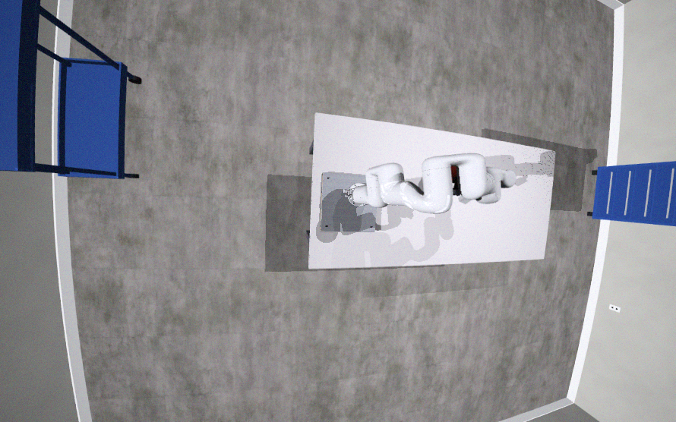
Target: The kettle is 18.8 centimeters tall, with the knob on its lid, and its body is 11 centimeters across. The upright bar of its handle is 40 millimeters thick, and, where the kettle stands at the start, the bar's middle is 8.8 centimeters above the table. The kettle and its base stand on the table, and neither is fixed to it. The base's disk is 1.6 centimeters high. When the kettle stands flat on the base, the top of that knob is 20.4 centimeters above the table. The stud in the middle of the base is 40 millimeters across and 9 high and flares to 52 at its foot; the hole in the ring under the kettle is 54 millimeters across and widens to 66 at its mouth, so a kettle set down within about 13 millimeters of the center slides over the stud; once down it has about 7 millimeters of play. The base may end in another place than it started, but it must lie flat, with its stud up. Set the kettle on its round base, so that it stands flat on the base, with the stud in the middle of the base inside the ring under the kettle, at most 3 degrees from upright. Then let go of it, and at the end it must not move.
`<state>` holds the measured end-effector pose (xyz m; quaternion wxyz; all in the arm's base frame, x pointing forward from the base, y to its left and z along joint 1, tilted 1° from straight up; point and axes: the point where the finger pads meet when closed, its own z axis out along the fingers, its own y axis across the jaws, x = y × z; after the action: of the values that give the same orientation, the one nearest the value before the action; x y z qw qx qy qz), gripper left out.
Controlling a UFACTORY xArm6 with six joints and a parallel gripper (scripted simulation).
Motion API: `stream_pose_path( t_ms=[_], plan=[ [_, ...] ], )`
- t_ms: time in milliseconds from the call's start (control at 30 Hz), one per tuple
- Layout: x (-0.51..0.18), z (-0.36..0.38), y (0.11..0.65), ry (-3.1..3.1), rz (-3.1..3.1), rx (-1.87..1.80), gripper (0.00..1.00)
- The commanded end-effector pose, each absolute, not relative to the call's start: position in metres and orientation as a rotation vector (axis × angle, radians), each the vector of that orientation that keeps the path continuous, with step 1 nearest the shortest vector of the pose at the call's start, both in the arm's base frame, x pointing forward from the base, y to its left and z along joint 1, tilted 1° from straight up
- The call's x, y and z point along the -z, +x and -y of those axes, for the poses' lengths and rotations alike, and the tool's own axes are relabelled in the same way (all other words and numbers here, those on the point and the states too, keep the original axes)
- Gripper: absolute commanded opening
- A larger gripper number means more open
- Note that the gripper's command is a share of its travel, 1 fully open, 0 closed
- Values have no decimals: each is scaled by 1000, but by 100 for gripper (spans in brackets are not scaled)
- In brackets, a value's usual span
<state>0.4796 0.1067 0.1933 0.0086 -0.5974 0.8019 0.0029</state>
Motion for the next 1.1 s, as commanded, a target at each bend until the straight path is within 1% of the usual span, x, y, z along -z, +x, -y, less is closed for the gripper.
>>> stream_pose_path(
  t_ms=[0,1067],
  plan=[
    [-196,-107,481,-1863,-2501,-5,0],
    [-186,-107,481,-1863,-2501,-5,0]
  ],
)
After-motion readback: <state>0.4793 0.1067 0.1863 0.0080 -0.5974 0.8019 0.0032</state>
